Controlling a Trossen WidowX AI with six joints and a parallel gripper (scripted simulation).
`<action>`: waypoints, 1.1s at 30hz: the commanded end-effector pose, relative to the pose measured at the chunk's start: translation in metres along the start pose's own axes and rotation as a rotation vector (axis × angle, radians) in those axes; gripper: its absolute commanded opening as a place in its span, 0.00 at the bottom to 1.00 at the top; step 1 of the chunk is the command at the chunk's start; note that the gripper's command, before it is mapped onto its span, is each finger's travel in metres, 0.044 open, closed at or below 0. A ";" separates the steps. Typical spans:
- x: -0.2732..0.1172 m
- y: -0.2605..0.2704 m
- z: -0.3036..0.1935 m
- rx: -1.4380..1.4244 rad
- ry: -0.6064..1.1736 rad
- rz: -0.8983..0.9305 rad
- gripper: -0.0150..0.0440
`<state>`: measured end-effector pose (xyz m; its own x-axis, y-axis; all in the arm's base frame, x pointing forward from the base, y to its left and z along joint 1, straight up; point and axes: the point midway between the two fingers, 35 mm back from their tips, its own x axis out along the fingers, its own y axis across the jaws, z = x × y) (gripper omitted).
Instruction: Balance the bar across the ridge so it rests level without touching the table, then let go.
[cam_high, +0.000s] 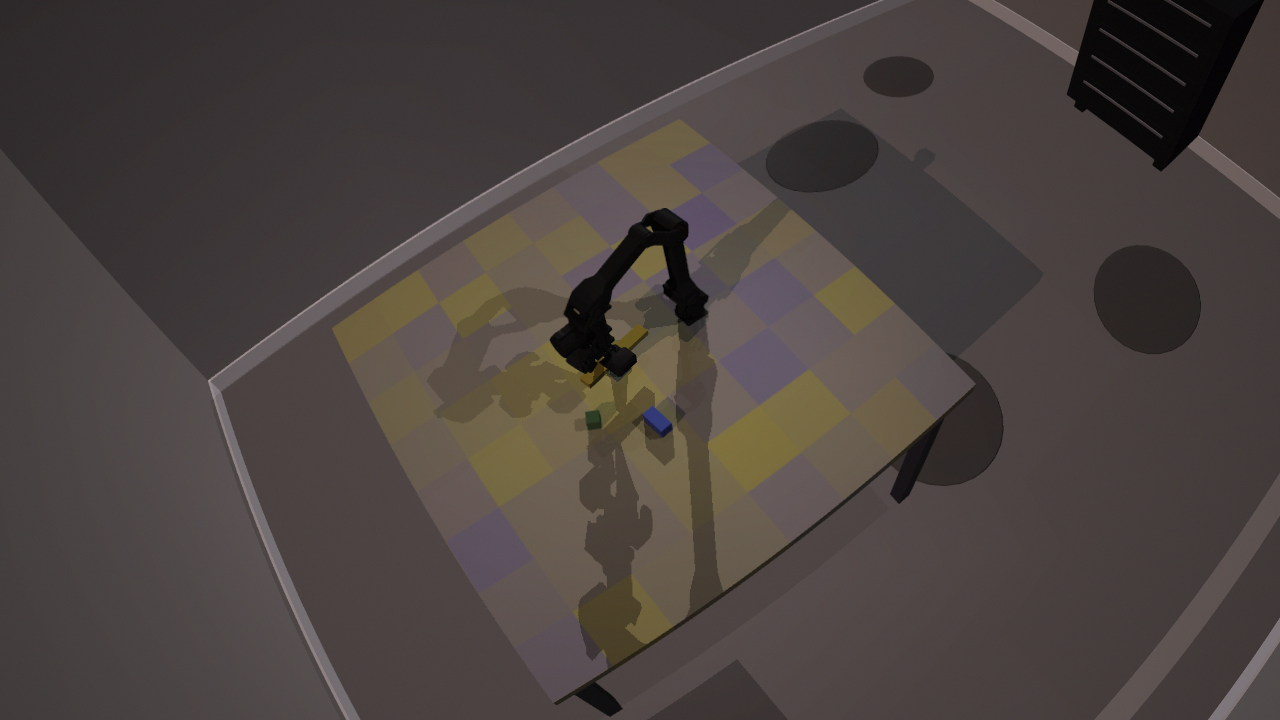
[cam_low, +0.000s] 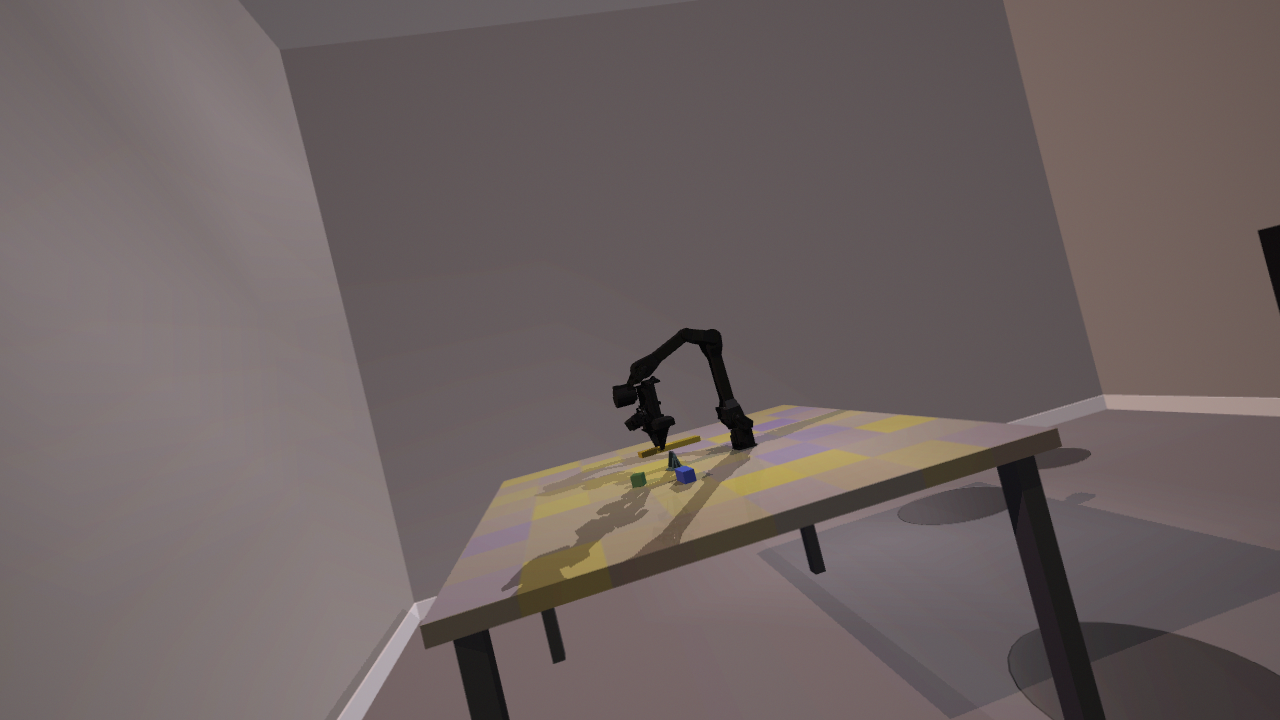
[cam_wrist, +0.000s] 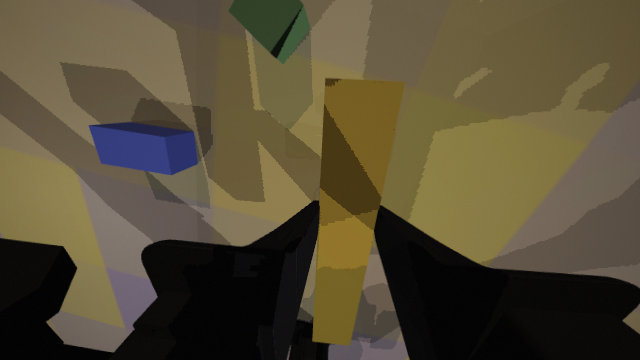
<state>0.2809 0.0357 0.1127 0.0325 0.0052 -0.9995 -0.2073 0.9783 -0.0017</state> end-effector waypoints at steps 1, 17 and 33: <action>0.000 0.000 -0.001 -0.003 0.004 -0.001 0.25; 0.001 0.000 -0.001 -0.003 0.004 -0.001 0.25; 0.003 0.000 -0.001 -0.003 0.004 -0.001 0.25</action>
<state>0.2807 0.0356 0.1115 0.0323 0.0051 -0.9995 -0.2073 0.9783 -0.0017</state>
